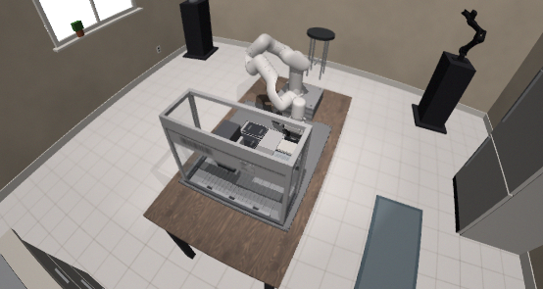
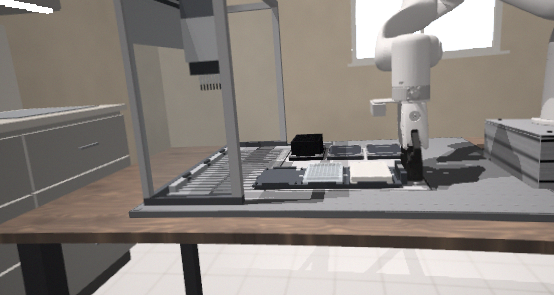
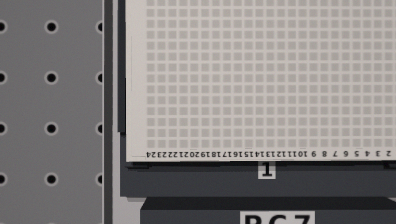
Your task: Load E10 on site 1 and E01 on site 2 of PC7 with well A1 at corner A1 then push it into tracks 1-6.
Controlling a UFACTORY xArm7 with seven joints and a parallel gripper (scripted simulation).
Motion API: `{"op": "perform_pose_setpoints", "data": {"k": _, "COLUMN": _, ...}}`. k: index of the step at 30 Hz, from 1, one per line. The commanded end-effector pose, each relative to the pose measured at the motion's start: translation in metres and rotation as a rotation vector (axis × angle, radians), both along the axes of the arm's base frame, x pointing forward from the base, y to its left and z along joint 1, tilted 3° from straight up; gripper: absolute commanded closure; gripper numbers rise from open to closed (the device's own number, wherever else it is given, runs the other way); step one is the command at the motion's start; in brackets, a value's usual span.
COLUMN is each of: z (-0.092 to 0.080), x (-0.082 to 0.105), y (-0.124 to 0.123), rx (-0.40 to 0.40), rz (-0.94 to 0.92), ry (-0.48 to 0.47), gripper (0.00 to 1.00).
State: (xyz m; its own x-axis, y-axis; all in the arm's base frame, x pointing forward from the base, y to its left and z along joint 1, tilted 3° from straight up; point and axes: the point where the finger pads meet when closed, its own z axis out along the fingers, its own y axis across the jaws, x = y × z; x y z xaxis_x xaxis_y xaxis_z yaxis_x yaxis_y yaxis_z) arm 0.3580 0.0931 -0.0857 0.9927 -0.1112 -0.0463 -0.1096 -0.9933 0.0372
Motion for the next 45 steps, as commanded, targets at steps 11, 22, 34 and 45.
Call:
{"op": "perform_pose_setpoints", "data": {"k": 11, "z": 0.000, "x": 0.014, "y": -0.001, "rx": 0.001, "rz": 0.001, "ry": -0.003, "gripper": 0.18}}
{"op": "perform_pose_setpoints", "data": {"k": 22, "z": 0.000, "x": 0.023, "y": -0.002, "rx": 0.001, "rz": 0.001, "ry": -0.003, "gripper": 0.18}}
{"op": "perform_pose_setpoints", "data": {"k": 34, "z": 0.000, "x": 0.033, "y": -0.003, "rx": 0.001, "rz": 0.001, "ry": -0.003, "gripper": 0.18}}
{"op": "perform_pose_setpoints", "data": {"k": 45, "z": -0.001, "x": 0.044, "y": -0.004, "rx": 0.001, "rz": 0.001, "ry": -0.003, "gripper": 0.18}}
